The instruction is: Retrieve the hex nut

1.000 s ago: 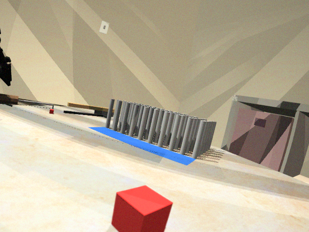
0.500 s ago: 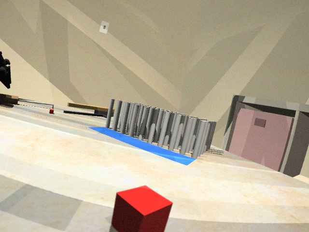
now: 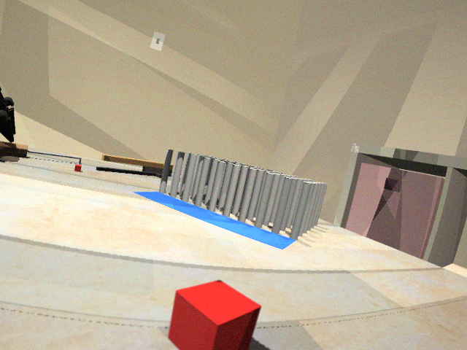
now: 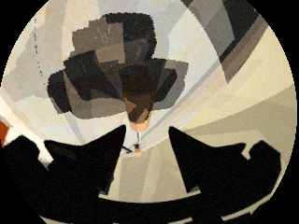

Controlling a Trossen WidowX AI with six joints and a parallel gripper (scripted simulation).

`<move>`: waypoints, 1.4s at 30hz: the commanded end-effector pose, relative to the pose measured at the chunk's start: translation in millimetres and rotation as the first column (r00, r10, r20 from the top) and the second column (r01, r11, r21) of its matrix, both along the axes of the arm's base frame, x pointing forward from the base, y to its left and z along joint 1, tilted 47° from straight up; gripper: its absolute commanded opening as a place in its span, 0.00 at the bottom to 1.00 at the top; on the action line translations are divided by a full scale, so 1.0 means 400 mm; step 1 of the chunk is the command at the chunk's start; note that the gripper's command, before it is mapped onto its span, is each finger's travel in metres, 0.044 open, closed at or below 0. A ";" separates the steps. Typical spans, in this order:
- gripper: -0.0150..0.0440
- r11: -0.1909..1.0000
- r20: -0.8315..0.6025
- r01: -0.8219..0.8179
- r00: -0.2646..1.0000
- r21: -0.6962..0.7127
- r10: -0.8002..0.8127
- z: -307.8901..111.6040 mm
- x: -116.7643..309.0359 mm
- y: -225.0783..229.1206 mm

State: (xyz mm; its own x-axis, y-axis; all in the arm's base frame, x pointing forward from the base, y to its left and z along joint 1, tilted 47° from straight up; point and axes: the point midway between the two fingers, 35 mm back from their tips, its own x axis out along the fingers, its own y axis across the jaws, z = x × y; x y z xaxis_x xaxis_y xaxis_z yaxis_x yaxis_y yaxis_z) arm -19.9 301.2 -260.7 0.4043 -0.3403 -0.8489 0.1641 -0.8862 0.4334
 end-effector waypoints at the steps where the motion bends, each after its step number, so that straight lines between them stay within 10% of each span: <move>1: 0.73 1.000 0.000 0.004 1.000 -0.007 -0.004 -0.015 -0.003 -0.022; 36: 0.51 1.000 0.000 0.004 1.000 -0.008 -0.004 -0.055 -0.007 -0.065; 42: 0.25 1.000 0.000 0.003 1.000 -0.007 -0.003 -0.017 -0.005 -0.006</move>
